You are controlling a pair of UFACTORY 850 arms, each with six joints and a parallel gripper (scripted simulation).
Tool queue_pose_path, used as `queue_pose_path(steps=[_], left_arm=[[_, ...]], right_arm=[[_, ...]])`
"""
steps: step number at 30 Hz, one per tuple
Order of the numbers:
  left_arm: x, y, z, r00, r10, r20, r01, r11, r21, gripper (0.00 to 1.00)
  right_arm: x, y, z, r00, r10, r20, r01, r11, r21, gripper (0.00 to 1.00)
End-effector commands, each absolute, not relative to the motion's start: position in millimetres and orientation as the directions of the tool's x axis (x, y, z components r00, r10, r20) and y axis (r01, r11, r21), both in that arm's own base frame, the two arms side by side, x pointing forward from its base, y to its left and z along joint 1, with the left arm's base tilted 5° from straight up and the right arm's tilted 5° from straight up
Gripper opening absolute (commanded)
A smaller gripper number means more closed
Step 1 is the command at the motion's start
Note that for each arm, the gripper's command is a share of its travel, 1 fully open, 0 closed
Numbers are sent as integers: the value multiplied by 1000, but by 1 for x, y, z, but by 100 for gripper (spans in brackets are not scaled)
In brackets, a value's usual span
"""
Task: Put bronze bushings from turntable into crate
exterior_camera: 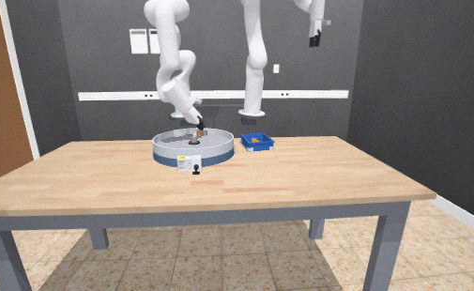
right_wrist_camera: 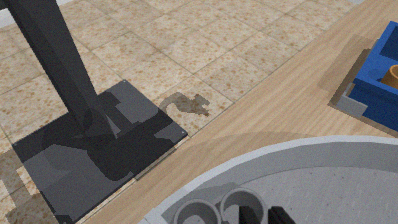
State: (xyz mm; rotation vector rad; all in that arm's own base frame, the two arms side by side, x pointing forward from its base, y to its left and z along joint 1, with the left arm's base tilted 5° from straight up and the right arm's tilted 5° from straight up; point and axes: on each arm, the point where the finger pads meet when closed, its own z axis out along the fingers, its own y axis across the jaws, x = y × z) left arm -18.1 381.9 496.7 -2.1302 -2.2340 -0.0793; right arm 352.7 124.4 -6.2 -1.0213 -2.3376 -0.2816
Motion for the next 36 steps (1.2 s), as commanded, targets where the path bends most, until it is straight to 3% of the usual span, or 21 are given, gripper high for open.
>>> queue_pose_path(steps=[1,36], left_arm=[[-18,382,498,-47,996,77,999,48,0,100],[-18,382,498,-47,996,77,999,48,0,100]], right_arm=[[353,124,-11,-548,607,575,726,687,-32,11],[354,123,-23,-548,607,575,726,687,-32,11]])
